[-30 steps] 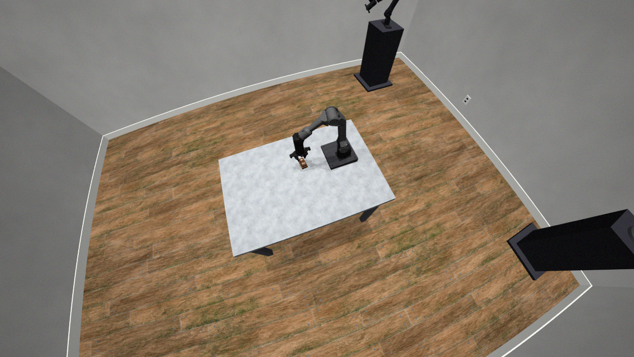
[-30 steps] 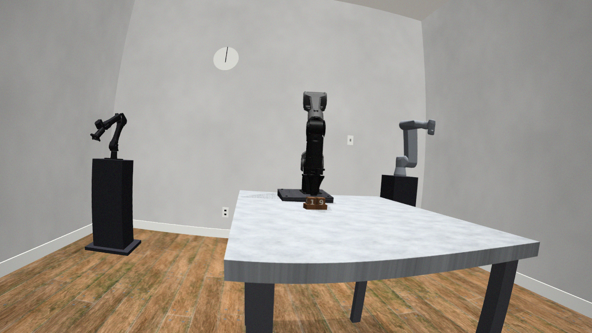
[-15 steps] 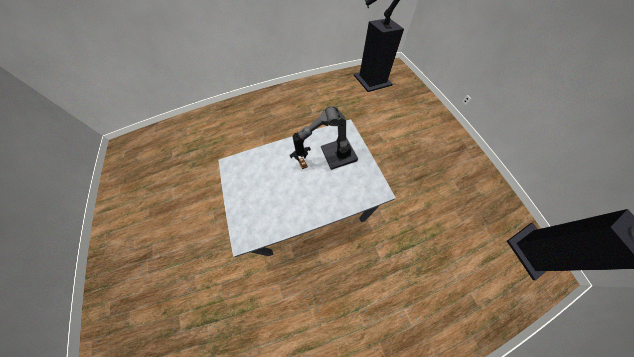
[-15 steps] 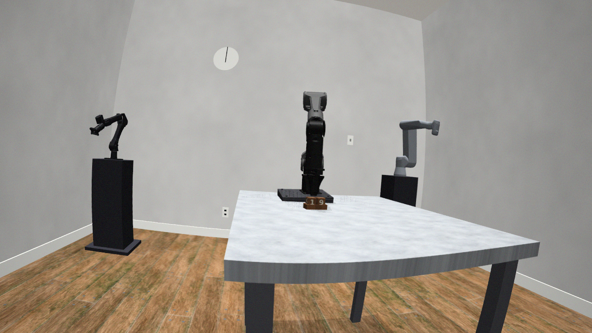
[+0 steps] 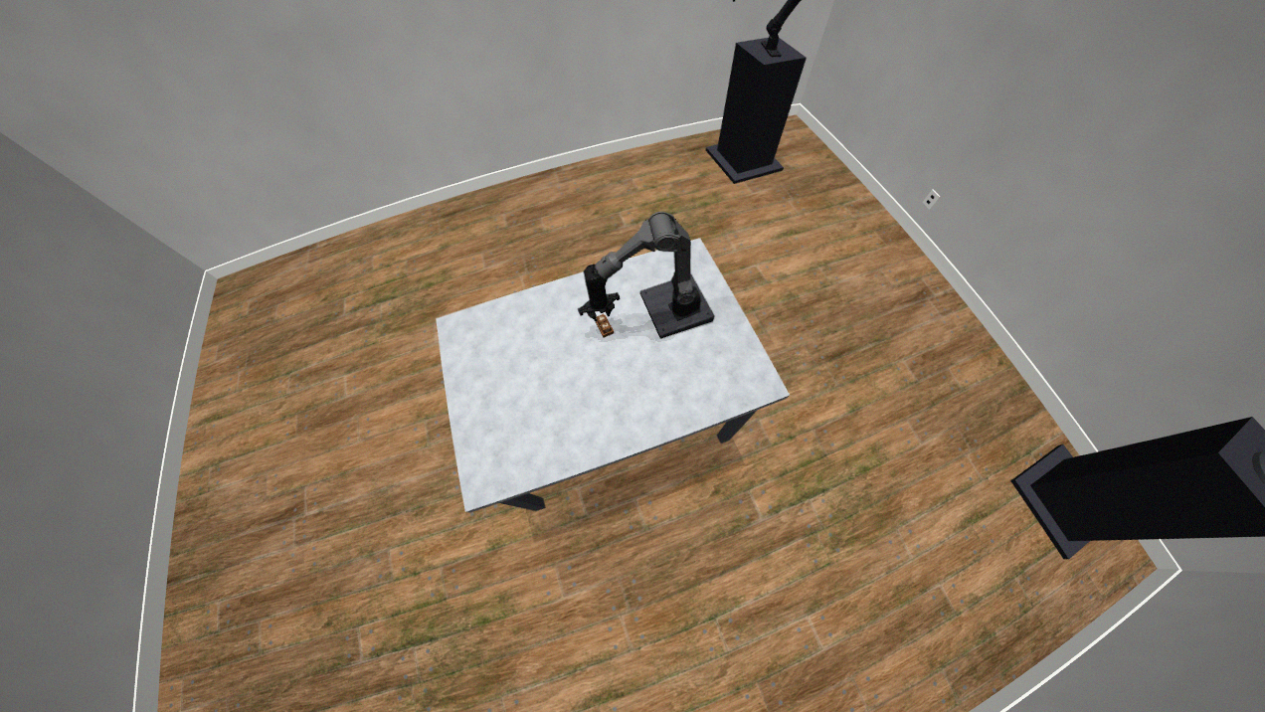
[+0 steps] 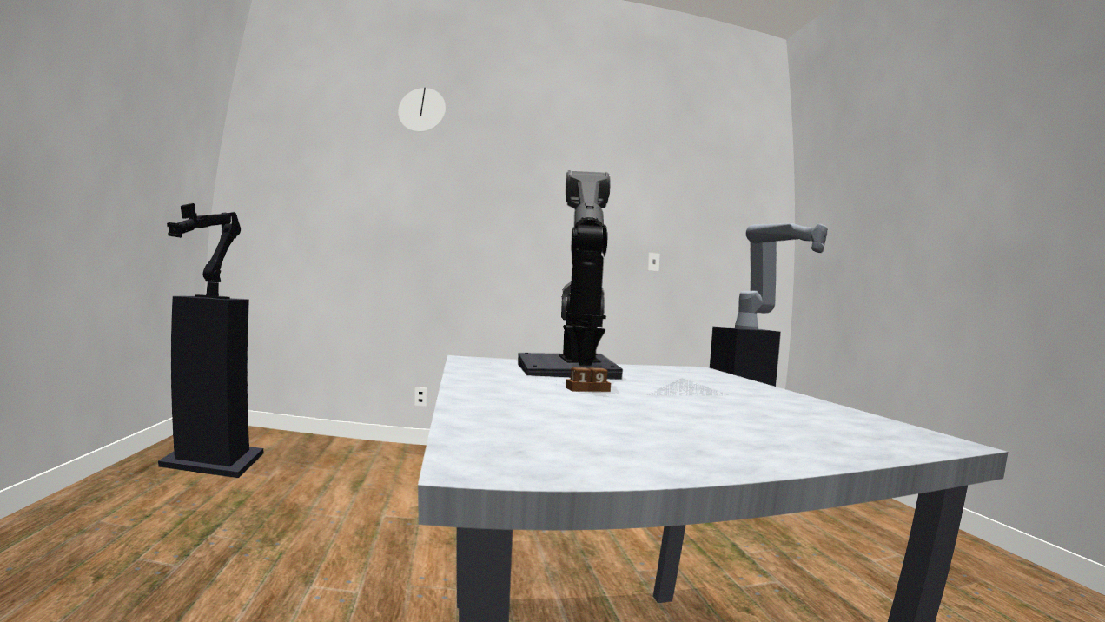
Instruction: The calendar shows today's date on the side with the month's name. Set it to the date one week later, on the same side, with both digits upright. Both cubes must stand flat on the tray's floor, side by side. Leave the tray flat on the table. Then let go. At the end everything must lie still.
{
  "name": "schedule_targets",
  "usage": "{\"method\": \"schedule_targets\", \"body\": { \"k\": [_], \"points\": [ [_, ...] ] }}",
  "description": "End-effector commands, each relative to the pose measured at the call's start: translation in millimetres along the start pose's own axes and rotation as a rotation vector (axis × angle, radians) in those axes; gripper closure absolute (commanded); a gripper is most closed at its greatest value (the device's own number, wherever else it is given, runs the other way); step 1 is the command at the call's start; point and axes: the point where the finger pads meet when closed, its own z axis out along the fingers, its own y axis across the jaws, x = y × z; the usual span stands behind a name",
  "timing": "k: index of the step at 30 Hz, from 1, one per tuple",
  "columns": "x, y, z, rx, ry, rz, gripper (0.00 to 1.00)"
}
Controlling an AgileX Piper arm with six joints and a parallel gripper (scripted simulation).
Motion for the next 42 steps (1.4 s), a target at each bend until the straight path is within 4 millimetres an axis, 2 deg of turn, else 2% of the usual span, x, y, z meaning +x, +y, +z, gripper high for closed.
{"method": "schedule_targets", "body": {
  "k": [1, 24, 42],
  "points": [
    [0.3, 0.6, 0.2, -0.001, 0.001, 0.000, 0.41],
    [0.2, 0.8, 1.2, -0.002, 0.001, 0.000, 0.41],
    [0.2, 1.3, 23.4, -0.004, 0.000, 0.000, 0.41]
  ]
}}
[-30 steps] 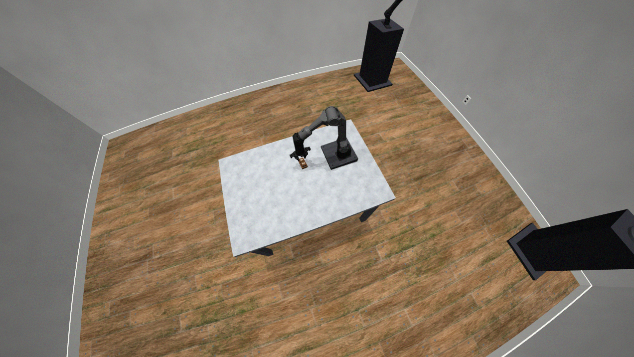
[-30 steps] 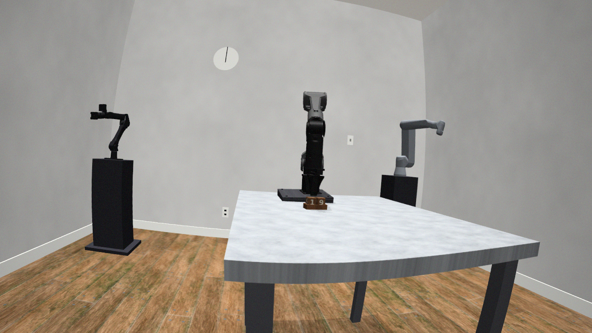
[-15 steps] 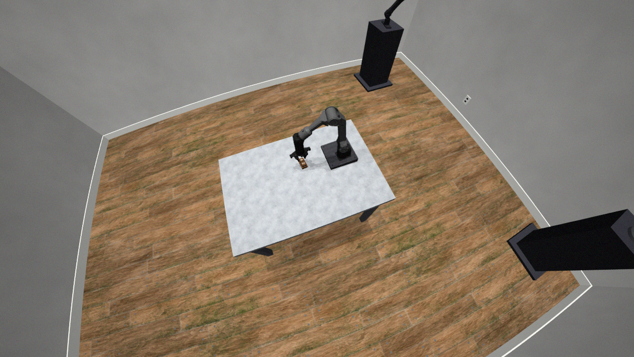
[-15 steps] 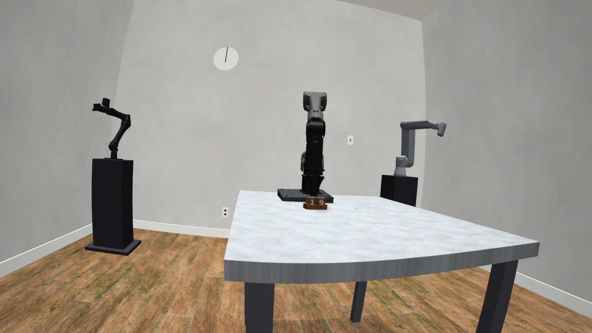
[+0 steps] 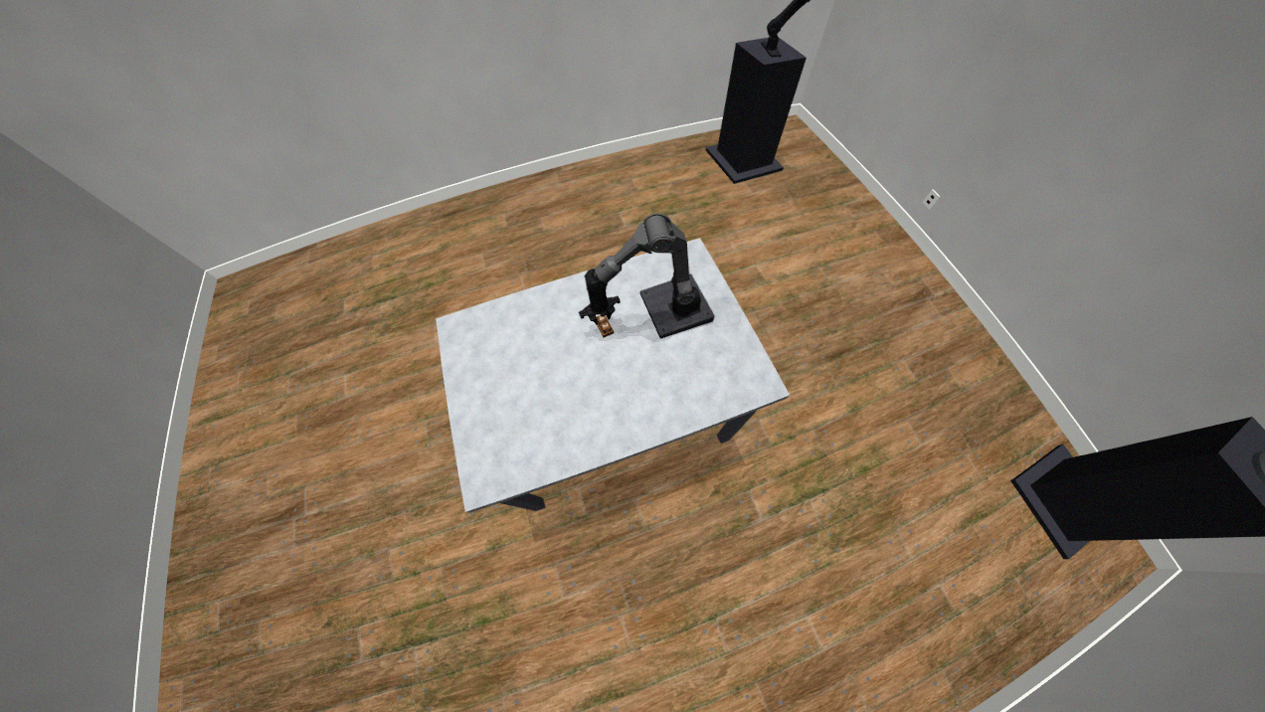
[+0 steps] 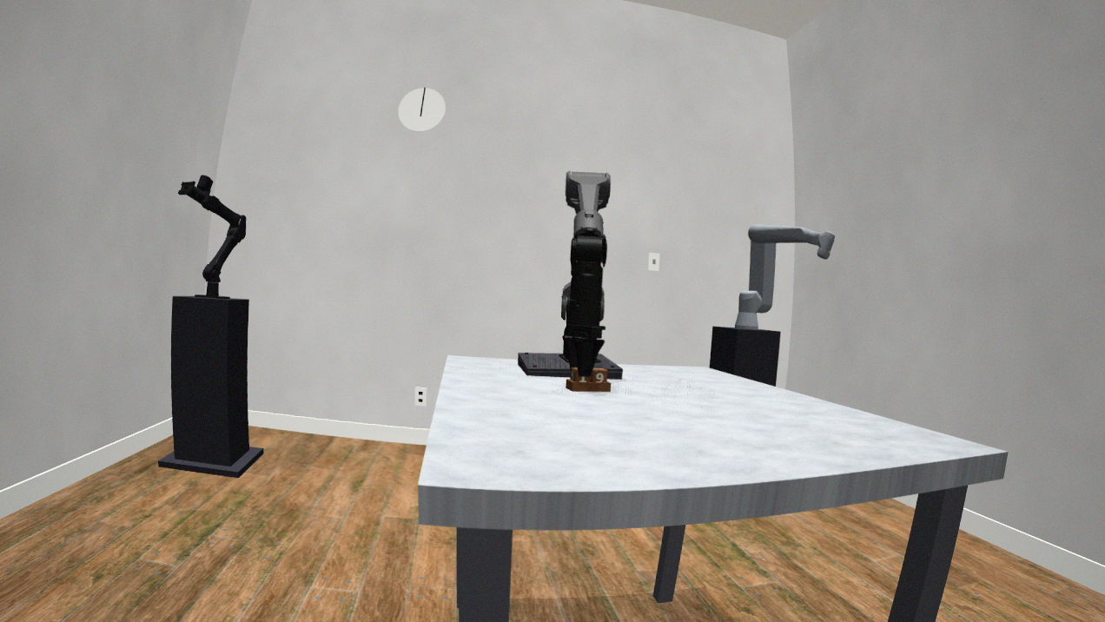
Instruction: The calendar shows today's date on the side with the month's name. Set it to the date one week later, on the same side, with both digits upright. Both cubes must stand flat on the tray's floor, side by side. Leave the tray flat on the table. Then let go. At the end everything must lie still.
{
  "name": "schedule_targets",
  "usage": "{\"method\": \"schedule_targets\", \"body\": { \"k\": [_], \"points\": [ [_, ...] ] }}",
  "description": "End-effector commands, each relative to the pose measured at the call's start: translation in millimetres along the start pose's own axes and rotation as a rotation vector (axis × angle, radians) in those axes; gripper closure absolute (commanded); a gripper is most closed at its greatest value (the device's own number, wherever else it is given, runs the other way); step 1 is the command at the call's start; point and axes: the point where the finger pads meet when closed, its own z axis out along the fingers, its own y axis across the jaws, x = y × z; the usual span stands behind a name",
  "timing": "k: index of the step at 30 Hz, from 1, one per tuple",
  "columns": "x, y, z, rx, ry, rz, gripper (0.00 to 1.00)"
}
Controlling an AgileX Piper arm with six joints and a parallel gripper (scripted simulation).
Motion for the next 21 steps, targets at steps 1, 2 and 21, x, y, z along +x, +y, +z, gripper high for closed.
{"method": "schedule_targets", "body": {
  "k": [1, 2, 21],
  "points": [
    [0.1, 1.1, 4.7, -0.005, 0.000, 0.001, 0.41],
    [0.1, 1.1, 5.9, -0.005, 0.000, 0.001, 0.41],
    [0.2, 0.8, 8.6, -0.003, 0.000, 0.001, 0.41]
  ]
}}
